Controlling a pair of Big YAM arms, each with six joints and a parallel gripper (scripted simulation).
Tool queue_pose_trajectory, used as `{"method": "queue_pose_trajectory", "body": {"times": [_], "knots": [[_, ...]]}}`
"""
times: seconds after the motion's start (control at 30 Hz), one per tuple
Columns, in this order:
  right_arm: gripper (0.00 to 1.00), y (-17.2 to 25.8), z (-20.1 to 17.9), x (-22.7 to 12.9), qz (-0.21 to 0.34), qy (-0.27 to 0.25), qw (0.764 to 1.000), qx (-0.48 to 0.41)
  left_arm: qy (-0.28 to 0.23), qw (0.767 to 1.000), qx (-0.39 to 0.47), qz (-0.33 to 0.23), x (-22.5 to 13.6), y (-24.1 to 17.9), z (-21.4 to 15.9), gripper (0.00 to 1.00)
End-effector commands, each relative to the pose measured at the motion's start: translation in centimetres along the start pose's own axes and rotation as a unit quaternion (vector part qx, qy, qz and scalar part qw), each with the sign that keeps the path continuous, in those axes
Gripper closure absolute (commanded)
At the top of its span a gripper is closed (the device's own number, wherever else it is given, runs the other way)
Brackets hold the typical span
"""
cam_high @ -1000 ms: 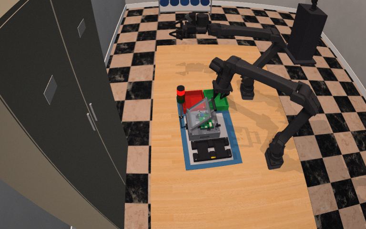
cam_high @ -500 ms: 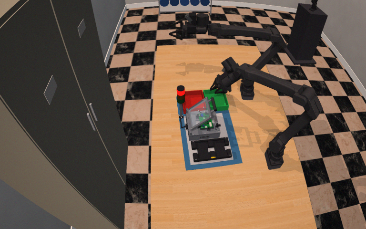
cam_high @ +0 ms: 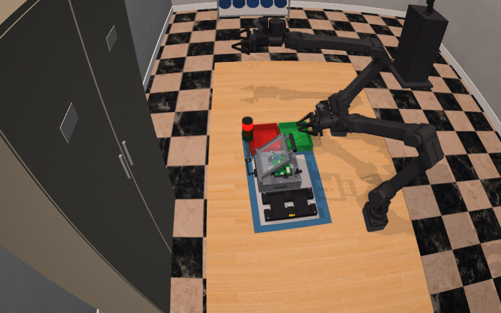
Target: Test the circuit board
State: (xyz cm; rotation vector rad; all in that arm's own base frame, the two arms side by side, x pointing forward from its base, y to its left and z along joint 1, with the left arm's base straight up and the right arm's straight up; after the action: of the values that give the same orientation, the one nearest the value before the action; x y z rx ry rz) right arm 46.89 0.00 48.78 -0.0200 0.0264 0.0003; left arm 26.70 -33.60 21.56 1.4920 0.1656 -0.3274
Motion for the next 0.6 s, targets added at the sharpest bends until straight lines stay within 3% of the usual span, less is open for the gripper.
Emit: {"method": "queue_pose_trajectory", "body": {"times": [0.0, 0.13, 0.33, 0.57], "knots": [[0.00, -0.1, 1.0, -0.1, -0.001, -0.019, 1.000, -0.007, -0.012, 0.999, -0.001, 0.048, -1.0, -0.5, -0.5, 0.62], [0.00, -0.1, 1.0, -0.1, -0.001, -0.019, 1.000, -0.007, -0.003, 0.998, -0.006, 0.062, -1.5, -0.8, -1.1, 0.62], [0.00, -0.1, 1.0, -0.1, -0.001, -0.019, 1.000, -0.007, 0.077, 0.996, 0.015, 0.051, 0.6, -4.1, -5.6, 0.62], [0.00, -0.1, 1.0, -0.1, -0.001, -0.019, 1.000, -0.007, 0.066, 0.996, 0.002, 0.063, 0.3, -2.5, -4.5, 0.62]]}}
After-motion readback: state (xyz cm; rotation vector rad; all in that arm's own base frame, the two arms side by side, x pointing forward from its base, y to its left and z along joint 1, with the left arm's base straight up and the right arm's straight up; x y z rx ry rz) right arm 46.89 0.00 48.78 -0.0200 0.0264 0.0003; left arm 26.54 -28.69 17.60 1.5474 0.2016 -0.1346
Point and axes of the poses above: on each arm, the point where the finger pads meet when closed, its own x axis out along the fingers, its own y axis across the jaws, z = x × y, the point moved 5 cm from there along -x, back along the fingers, and after that the axes turned 2 degrees about -x, right-handed, at the moved point
